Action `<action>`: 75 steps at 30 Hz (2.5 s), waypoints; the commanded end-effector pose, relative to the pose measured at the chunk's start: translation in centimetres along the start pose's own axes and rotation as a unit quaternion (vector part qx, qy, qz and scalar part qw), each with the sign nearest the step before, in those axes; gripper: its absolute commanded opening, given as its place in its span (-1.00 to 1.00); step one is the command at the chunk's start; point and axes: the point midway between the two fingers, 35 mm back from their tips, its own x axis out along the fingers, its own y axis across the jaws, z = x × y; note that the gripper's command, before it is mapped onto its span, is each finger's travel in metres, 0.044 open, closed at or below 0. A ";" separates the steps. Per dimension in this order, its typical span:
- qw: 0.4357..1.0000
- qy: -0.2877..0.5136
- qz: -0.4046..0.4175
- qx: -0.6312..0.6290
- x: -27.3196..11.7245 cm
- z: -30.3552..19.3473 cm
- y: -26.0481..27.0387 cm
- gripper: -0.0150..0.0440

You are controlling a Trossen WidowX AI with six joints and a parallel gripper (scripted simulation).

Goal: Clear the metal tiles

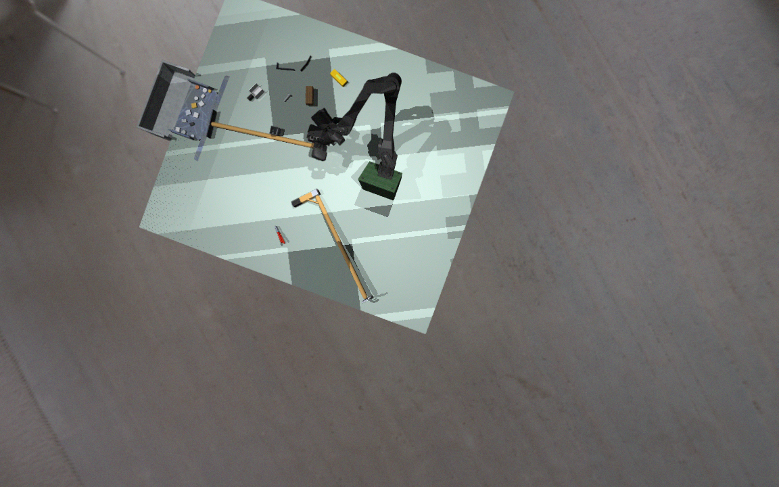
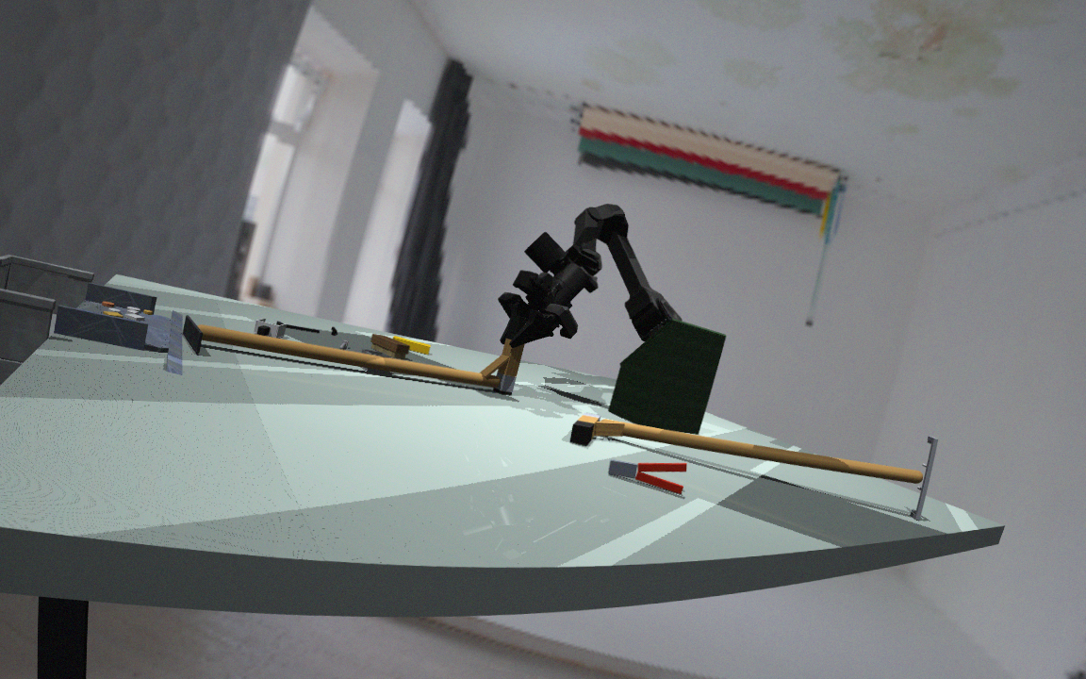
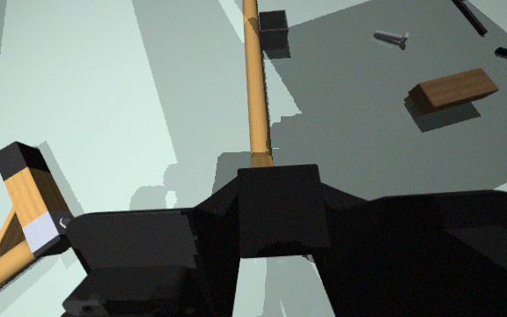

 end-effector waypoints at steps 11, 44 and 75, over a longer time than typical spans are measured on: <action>0.999 -0.001 -0.023 0.024 -0.2 0.0 -2.2 -0.49; 0.998 0.000 -0.039 0.043 -2.9 -2.8 -1.5 -0.49; 0.998 0.001 -0.041 0.046 -5.2 -6.3 -0.3 -0.49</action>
